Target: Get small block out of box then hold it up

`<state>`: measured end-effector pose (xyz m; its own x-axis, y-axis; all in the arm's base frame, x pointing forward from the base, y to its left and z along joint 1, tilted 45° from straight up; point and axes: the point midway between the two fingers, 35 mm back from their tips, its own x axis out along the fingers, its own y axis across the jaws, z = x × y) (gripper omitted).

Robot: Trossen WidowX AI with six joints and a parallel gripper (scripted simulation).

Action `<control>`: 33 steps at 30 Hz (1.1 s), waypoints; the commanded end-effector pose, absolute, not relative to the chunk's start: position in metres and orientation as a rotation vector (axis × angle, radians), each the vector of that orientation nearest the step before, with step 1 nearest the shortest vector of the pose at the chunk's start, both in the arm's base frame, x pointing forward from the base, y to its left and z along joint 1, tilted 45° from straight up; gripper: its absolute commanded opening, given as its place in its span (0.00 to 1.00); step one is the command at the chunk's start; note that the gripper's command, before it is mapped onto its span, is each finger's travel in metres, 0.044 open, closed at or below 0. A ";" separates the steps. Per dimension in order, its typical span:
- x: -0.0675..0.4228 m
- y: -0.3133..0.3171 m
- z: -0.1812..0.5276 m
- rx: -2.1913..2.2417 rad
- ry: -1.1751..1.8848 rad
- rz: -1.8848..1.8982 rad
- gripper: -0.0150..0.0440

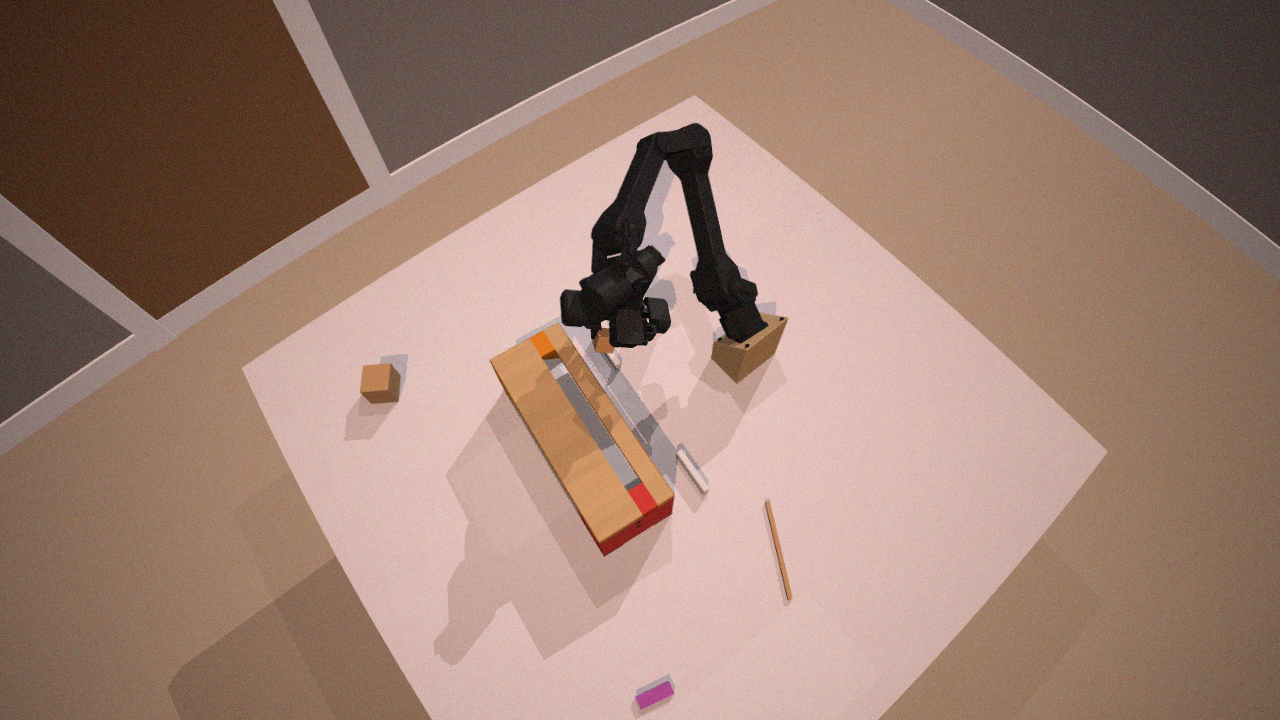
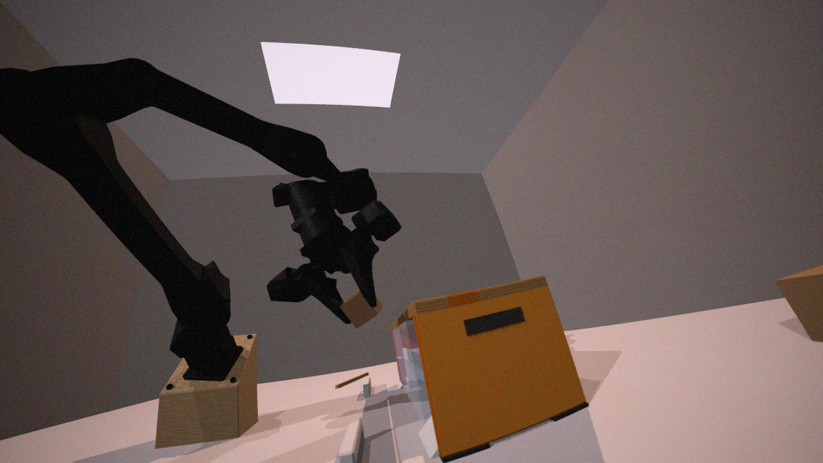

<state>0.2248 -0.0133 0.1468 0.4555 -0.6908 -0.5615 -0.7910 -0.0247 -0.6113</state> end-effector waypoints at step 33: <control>0.221 0.018 0.168 -3.108 1.210 1.237 0.25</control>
<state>0.2199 0.0135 0.1638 0.5324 -0.7105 -0.4602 -0.5283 -0.7037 0.4752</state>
